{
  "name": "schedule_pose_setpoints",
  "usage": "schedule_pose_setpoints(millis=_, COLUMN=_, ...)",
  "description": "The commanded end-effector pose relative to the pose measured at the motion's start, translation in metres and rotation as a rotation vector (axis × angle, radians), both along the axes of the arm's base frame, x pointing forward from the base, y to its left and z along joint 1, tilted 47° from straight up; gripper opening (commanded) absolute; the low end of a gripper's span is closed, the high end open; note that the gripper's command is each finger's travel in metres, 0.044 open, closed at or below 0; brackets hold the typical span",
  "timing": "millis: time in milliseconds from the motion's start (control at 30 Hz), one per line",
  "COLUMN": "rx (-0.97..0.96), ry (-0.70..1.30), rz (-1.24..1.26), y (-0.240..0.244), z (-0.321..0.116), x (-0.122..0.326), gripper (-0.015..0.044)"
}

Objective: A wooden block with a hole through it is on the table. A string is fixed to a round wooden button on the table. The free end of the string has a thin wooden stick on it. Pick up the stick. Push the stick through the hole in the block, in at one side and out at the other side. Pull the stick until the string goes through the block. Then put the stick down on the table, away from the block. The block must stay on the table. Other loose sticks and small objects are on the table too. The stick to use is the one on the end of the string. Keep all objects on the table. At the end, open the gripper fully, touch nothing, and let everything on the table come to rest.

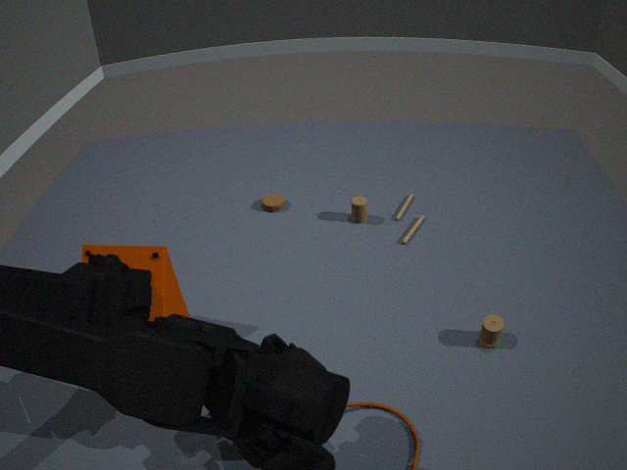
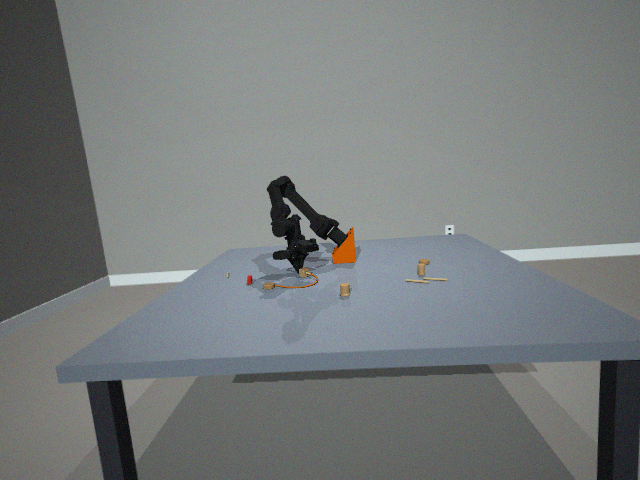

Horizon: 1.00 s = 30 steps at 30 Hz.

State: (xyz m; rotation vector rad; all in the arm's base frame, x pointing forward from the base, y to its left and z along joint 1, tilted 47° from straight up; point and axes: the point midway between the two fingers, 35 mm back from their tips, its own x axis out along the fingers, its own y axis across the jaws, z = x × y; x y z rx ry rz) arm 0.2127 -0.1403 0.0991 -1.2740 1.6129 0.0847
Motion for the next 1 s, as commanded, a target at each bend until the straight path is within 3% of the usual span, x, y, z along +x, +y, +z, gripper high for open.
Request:
schedule_pose_setpoints(millis=0, rx=0.005, ry=-0.005, rz=0.005, y=-0.001, z=0.002, x=-0.002, gripper=0.0)
schedule_pose_setpoints(millis=967, rx=0.005, ry=-0.002, rz=0.002, y=-0.023, z=0.025, x=-0.028, gripper=0.0)
